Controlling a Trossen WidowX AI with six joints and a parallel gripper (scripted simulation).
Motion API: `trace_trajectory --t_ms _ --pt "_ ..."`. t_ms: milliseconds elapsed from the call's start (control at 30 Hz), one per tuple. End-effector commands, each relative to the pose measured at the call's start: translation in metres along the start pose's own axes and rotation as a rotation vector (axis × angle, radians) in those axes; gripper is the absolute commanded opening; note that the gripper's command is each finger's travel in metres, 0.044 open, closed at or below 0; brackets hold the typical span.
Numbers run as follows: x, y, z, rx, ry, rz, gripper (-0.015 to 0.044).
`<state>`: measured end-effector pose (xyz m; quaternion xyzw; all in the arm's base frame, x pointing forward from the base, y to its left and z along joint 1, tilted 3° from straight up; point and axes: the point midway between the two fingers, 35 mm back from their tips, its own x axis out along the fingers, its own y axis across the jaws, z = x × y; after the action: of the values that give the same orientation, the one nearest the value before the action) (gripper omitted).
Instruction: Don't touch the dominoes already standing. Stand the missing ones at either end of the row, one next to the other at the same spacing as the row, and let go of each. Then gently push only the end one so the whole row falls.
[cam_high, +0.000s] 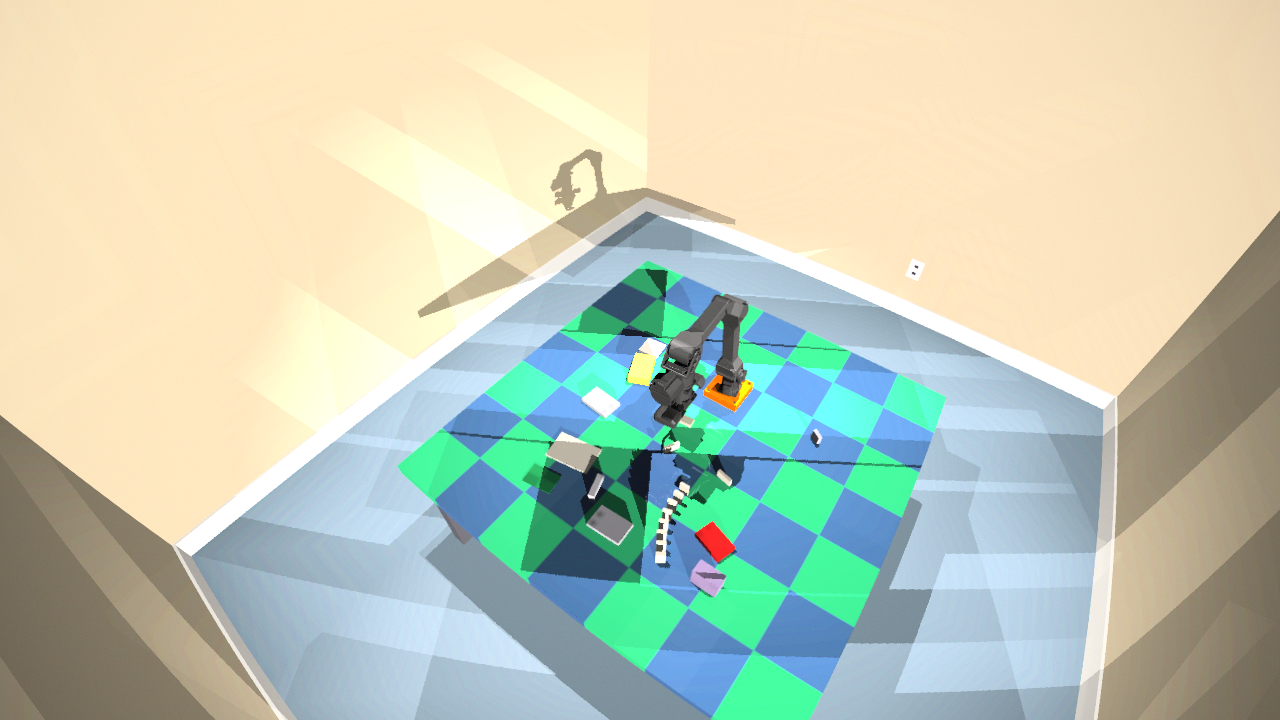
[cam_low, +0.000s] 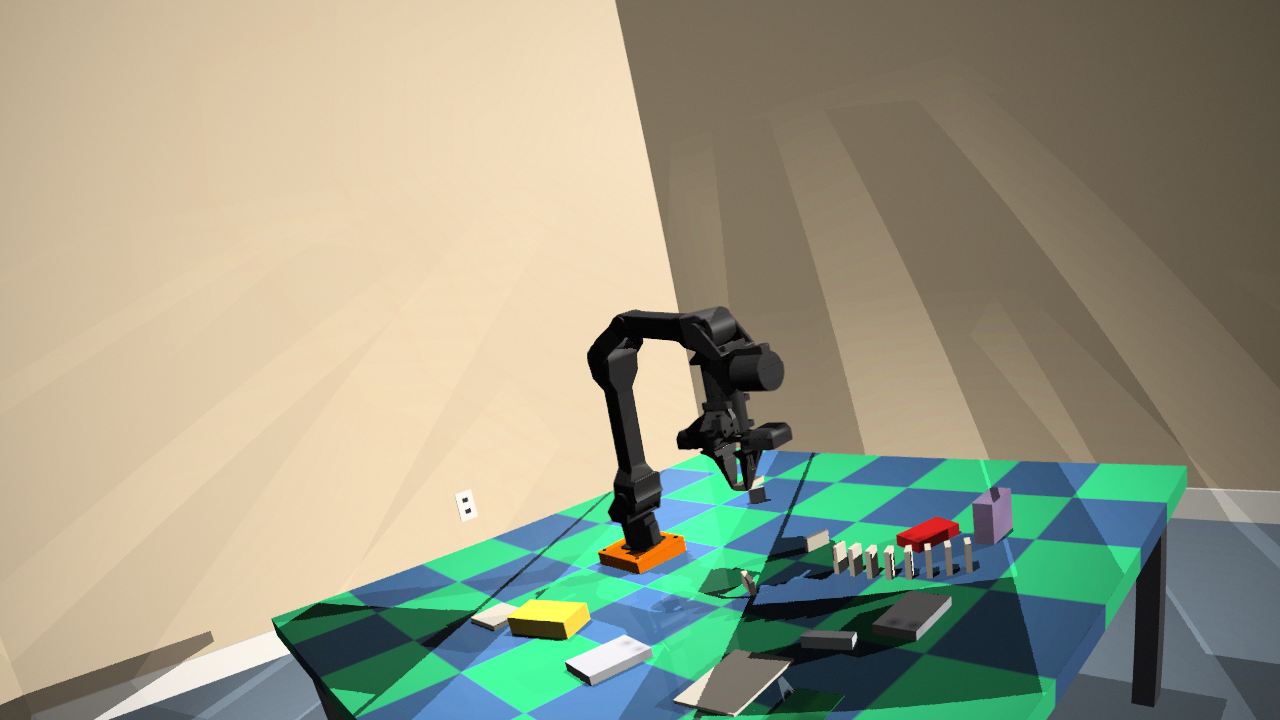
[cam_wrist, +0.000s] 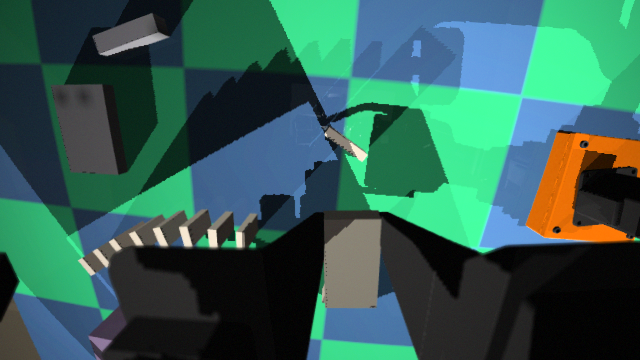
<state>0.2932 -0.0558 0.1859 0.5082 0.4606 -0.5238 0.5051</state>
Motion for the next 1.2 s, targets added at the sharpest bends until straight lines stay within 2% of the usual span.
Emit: trace_trajectory --t_ms 0,300,433,567,867,1167 --pt "-0.003 0.026 0.040 0.027 0.000 -0.003 0.0107" --pt "0.007 0.057 0.159 0.086 -0.011 -0.001 0.0107" --pt "0.008 0.057 0.162 0.089 -0.015 -0.005 0.0107" --pt "0.019 0.052 0.161 0.127 -0.084 -0.081 0.0107" --pt "0.041 0.038 0.159 0.204 -0.308 -0.248 0.0107" --pt "0.053 0.030 0.158 0.238 -0.575 -0.345 0.0107"
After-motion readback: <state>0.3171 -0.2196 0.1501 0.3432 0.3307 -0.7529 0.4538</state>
